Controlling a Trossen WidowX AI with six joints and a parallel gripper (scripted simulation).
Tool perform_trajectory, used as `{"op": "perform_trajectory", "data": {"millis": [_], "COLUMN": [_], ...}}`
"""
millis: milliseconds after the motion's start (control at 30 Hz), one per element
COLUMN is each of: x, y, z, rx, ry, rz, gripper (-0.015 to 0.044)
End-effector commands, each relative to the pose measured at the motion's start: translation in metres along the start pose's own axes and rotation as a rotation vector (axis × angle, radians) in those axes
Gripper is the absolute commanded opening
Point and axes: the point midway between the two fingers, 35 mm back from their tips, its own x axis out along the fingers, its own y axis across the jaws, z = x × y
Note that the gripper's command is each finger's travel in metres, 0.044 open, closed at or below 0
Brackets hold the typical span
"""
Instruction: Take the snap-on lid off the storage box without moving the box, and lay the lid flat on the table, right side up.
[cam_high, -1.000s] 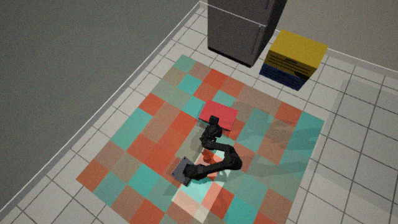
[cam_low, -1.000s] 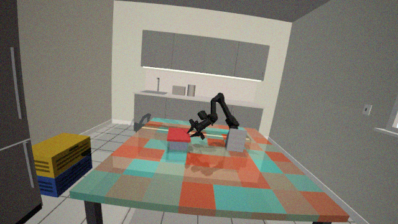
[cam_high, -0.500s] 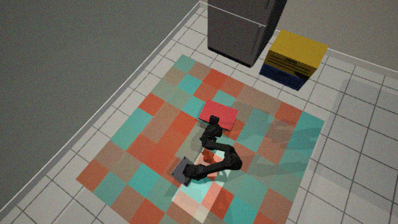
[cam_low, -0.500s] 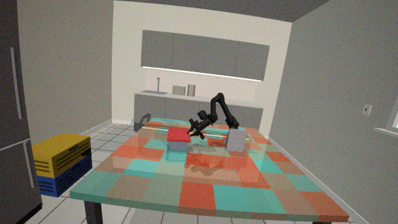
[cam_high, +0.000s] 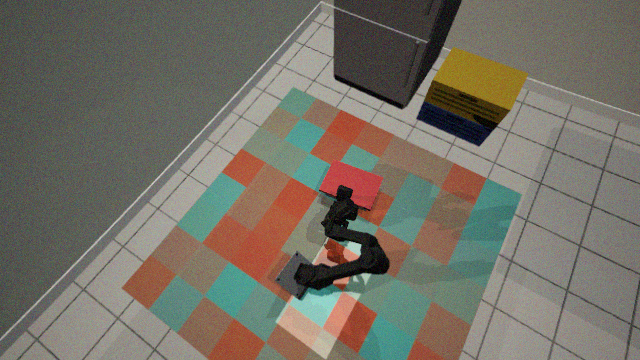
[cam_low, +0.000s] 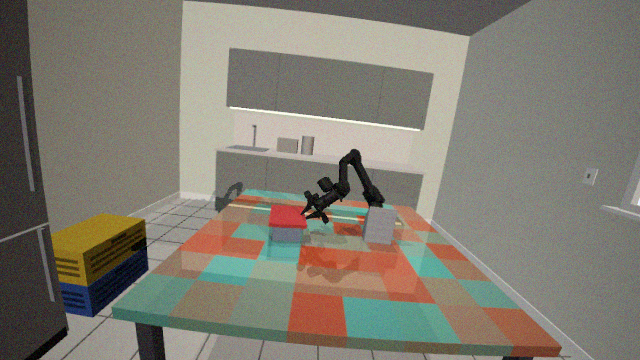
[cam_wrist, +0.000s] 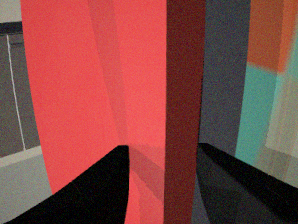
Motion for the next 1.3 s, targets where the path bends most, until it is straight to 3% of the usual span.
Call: {"op": "perform_trajectory", "data": {"millis": [0, 1267], "x": [-0.0014, -0.0068], "y": [0.0018, 0.0073], "z": [-0.0001, -0.0003], "rx": [0.002, 0.002], "ry": [-0.002, -0.001], "rz": [0.002, 0.002], "gripper": [0.0, 0.0]}}
